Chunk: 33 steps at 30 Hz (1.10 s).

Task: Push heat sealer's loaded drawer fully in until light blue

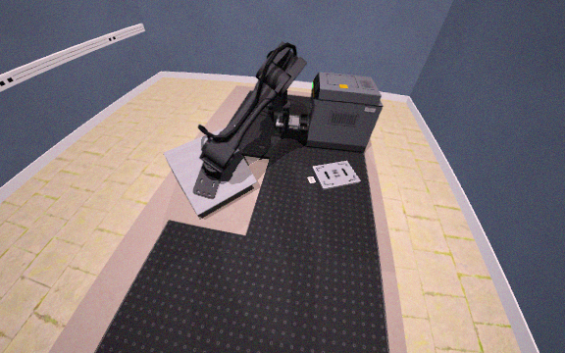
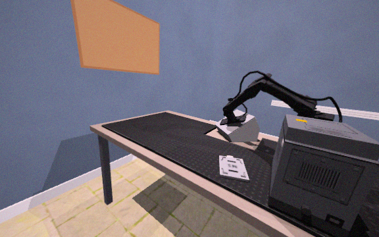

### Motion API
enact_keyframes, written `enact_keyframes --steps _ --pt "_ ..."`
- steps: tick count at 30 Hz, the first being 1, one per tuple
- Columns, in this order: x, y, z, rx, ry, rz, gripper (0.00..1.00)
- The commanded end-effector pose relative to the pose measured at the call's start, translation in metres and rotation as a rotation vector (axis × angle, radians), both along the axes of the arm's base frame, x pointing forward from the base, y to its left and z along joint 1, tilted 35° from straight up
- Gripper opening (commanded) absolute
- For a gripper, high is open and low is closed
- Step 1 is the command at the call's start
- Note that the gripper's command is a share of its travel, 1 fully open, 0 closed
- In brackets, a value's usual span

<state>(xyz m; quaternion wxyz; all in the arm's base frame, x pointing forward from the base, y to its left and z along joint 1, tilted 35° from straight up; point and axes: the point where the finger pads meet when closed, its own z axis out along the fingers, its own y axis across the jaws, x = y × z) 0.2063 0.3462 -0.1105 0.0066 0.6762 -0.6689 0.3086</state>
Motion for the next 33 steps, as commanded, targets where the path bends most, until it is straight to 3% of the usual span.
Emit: enact_keyframes --steps 1,33 --pt "-0.008 0.027 0.026 0.067 -0.013 0.016 0.45" --pt "-0.025 0.041 0.057 0.067 -0.011 0.016 0.45"
